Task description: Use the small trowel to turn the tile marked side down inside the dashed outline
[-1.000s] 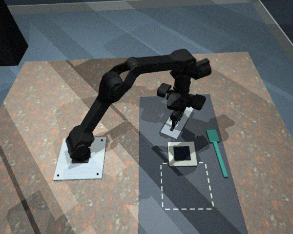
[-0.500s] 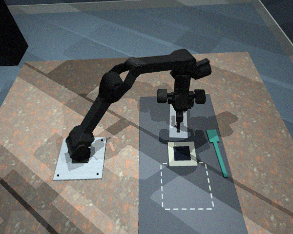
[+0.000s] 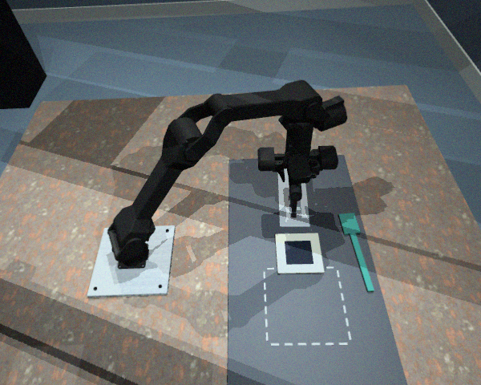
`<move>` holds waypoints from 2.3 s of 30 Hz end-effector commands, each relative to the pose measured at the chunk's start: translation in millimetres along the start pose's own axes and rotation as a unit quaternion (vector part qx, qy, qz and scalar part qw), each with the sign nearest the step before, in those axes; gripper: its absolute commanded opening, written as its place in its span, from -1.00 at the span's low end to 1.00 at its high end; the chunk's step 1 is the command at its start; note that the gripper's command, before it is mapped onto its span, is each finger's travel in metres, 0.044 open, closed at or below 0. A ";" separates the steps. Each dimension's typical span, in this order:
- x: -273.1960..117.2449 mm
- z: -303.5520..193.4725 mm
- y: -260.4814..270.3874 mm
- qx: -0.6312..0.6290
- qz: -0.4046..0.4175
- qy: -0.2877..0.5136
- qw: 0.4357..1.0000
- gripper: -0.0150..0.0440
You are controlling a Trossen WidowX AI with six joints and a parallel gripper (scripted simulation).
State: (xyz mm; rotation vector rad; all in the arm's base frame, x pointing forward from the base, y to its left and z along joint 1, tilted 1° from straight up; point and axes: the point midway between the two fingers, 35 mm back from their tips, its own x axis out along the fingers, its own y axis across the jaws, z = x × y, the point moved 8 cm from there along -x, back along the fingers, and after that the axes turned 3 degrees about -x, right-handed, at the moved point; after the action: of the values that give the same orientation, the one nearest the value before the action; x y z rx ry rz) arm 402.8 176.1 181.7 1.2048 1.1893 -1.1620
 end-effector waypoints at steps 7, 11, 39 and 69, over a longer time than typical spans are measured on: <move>-0.5 -0.2 -0.2 -0.004 0.000 0.001 1.000 0.42; -0.5 -0.2 -0.2 -0.004 0.000 0.001 1.000 0.42; -54.3 -1.6 -1.5 -0.092 0.027 -0.003 0.995 0.53; -35.9 -14.2 -18.7 -0.545 0.130 -0.098 0.823 0.53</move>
State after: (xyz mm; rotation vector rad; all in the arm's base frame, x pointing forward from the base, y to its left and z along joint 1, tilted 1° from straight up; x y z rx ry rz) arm 386.0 188.7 215.9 0.4048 1.2119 -0.3105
